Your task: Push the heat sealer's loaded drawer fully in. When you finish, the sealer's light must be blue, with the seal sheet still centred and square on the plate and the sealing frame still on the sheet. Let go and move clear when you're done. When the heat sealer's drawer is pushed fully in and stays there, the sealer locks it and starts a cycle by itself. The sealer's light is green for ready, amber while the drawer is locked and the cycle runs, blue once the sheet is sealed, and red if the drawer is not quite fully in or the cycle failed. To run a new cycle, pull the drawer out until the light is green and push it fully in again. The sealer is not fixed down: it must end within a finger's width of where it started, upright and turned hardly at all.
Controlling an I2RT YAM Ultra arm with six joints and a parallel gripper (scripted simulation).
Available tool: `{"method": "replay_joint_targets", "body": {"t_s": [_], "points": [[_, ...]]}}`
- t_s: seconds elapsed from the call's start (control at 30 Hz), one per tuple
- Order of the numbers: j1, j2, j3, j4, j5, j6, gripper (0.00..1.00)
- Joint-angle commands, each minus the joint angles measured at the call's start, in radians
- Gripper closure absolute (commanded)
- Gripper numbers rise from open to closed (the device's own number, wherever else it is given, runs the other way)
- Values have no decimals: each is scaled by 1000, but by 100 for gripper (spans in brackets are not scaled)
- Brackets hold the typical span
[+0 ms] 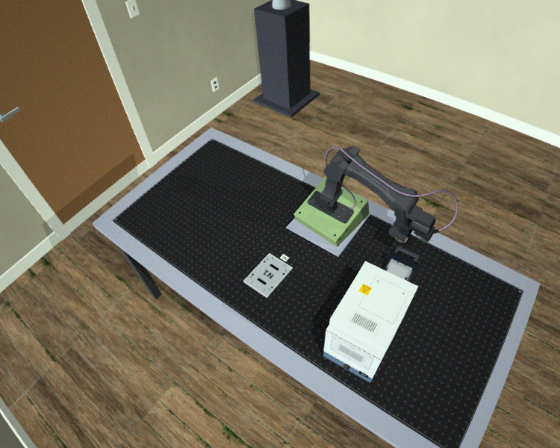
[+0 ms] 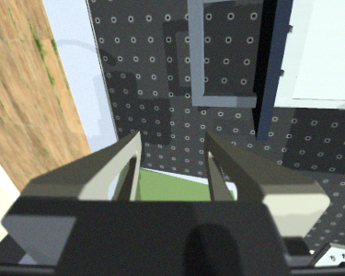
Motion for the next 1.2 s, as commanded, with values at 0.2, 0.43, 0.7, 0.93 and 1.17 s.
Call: {"method": "replay_joint_targets", "body": {"t_s": [0.2, 0.43, 0.7, 0.93, 1.17], "points": [[93, 109, 113, -19, 185, 24, 55], [111, 203, 201, -36, 271, 20, 55], [118, 197, 204, -39, 272, 20, 55], [118, 197, 205, -36, 267, 20, 55], [118, 197, 205, -36, 267, 20, 55]]}}
